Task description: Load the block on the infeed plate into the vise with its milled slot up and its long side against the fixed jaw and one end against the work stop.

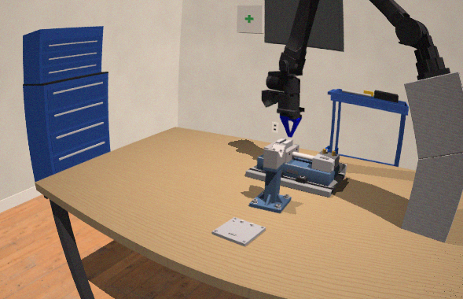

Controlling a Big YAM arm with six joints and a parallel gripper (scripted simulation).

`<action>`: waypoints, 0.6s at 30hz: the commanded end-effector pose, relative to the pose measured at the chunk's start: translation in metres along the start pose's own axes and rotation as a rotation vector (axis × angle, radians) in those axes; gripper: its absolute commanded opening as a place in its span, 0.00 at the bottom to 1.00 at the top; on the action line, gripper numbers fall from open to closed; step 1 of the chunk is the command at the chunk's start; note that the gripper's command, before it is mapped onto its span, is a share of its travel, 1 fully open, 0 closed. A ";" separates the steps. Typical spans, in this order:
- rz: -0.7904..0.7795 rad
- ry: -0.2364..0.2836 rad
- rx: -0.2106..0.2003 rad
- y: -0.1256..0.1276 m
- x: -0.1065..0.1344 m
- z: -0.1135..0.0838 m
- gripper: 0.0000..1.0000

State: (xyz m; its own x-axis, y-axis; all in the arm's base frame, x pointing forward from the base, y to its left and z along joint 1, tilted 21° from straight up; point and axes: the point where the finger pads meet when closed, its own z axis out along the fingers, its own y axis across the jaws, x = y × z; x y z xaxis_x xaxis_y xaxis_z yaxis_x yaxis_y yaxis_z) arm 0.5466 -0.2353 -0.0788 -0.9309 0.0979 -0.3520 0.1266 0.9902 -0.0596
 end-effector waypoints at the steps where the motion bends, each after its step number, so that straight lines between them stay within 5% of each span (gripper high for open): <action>1: -0.001 -0.021 0.004 0.002 -0.009 0.003 0.00; 18: -0.002 -0.045 0.010 0.000 -0.022 0.001 0.00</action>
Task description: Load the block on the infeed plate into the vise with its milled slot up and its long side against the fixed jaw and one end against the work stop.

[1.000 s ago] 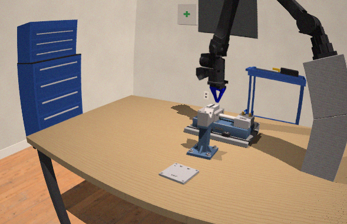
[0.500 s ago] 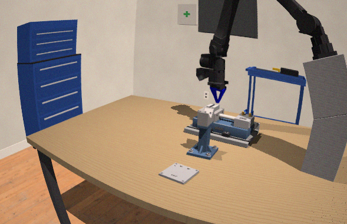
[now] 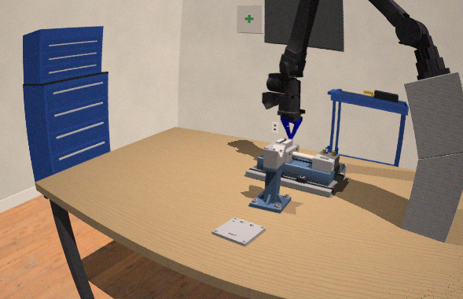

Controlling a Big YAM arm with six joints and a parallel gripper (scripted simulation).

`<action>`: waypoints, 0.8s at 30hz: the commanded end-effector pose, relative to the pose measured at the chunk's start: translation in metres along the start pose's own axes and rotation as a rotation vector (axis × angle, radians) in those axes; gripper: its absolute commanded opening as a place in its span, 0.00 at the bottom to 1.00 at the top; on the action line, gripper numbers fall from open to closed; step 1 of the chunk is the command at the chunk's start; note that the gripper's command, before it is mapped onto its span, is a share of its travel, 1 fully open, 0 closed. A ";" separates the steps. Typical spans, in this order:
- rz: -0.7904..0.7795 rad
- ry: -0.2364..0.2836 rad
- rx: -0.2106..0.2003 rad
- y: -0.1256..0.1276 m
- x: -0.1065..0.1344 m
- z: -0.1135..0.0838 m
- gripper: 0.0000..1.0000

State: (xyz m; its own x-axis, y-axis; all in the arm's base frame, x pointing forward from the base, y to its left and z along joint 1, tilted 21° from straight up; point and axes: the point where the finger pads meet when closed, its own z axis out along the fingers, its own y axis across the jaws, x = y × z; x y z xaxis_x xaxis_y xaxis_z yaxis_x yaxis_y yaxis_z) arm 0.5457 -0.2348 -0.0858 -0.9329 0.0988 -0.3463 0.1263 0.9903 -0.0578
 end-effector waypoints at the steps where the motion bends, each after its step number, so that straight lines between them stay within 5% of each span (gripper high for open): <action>1: -0.003 -0.052 0.012 -0.001 -0.026 -0.006 0.00; 24: -0.003 -0.046 0.010 0.001 -0.023 0.001 0.00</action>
